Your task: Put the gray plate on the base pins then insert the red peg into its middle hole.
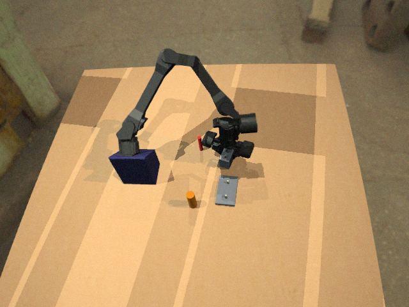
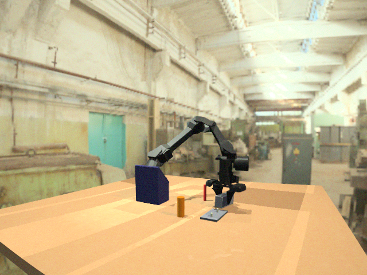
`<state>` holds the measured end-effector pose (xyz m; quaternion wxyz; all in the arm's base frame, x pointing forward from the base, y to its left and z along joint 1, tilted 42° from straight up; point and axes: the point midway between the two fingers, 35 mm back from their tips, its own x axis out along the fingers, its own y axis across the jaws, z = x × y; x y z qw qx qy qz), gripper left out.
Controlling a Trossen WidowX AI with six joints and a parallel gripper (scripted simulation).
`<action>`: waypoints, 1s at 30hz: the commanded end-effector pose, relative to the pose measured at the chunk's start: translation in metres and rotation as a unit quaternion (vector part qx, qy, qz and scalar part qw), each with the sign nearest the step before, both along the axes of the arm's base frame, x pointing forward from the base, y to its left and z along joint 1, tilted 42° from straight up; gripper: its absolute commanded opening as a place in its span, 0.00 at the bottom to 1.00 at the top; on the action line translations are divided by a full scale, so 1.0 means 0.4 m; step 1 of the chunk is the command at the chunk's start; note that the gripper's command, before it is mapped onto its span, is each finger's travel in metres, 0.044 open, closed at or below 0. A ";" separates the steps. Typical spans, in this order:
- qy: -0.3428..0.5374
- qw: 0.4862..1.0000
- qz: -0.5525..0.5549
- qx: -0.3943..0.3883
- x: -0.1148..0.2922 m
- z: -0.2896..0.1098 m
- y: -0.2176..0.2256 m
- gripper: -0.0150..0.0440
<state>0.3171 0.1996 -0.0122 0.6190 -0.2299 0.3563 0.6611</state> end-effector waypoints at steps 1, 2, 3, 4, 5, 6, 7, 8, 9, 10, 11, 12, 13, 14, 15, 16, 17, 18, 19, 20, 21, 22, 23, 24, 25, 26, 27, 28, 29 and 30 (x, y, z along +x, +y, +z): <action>-0.005 1.000 -0.001 0.001 0.012 0.020 -0.016 0.25; -0.005 1.000 -0.001 0.000 0.014 0.026 -0.021 0.25; -0.005 1.000 -0.001 0.000 0.016 0.031 -0.026 0.25; -0.006 1.000 -0.001 0.000 0.018 0.037 -0.031 0.25; -0.006 1.000 -0.001 -0.001 0.019 0.042 -0.036 0.25; -0.005 1.000 -0.002 -0.001 0.021 0.048 -0.042 0.25; -0.005 1.000 -0.003 -0.002 0.022 0.054 -0.047 0.25; -0.005 1.000 -0.003 -0.003 0.023 0.060 -0.053 0.25; -0.004 1.000 -0.004 -0.004 0.025 0.065 -0.059 0.25; -0.004 1.000 -0.005 -0.004 0.026 0.071 -0.064 0.25; -0.003 1.000 -0.006 -0.005 0.027 0.077 -0.070 0.25; -0.003 1.000 -0.007 -0.006 0.028 0.083 -0.075 0.25; -0.003 1.000 -0.008 -0.007 0.029 0.089 -0.081 0.25; -0.002 1.000 -0.009 -0.007 0.029 0.095 -0.087 0.25; -0.002 1.000 -0.009 -0.008 0.030 0.101 -0.092 0.25; -0.002 1.000 -0.009 -0.008 0.031 0.106 -0.097 0.25; -0.002 1.000 -0.009 -0.008 0.031 0.112 -0.103 0.25; -0.002 1.000 -0.008 -0.008 0.032 0.118 -0.108 0.25; -0.002 1.000 -0.008 -0.008 0.033 0.124 -0.113 0.25; -0.002 1.000 -0.008 -0.007 0.033 0.130 -0.118 0.25; -0.003 1.000 -0.007 -0.007 0.034 0.135 -0.123 0.25; -0.003 1.000 -0.007 -0.007 0.034 0.141 -0.128 0.25; -0.003 1.000 -0.006 -0.007 0.034 0.147 -0.133 0.25; -0.003 1.000 -0.006 -0.007 0.034 0.153 -0.138 0.25; -0.003 1.000 -0.006 -0.006 0.034 0.159 -0.144 0.25; -0.003 1.000 -0.005 -0.006 0.034 0.165 -0.149 0.25; -0.003 1.000 -0.005 -0.006 0.034 0.171 -0.154 0.25; -0.004 1.000 -0.005 -0.006 0.034 0.177 -0.159 0.25; -0.004 1.000 -0.004 -0.005 0.034 0.184 -0.164 0.25; -0.004 1.000 -0.004 -0.005 0.034 0.190 -0.169 0.25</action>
